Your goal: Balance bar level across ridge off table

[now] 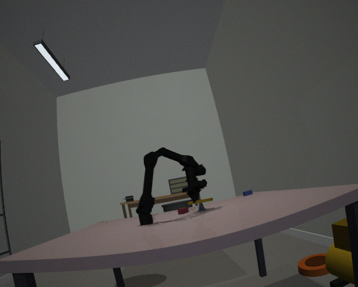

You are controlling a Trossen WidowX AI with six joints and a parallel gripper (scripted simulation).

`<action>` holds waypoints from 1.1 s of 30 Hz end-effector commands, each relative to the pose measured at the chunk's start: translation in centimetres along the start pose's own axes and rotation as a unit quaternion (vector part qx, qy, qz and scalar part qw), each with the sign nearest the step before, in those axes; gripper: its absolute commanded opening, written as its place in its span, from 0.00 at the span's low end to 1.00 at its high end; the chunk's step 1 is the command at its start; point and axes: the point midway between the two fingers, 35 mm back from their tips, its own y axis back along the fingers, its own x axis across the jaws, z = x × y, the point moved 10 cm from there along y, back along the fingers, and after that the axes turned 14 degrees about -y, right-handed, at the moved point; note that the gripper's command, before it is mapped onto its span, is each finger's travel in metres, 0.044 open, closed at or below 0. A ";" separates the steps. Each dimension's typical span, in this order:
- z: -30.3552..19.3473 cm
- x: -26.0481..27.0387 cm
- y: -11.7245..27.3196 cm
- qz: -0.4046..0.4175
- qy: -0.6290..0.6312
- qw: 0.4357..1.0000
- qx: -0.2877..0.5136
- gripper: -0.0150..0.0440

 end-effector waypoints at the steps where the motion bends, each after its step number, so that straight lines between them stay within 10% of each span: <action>1: 0.0 0.0 0.0 0.000 0.000 1.000 0.000 0.54; 23: 0.0 0.0 0.0 0.000 0.000 1.000 0.000 0.57; 33: 0.0 0.0 0.0 0.000 0.000 1.000 0.000 1.00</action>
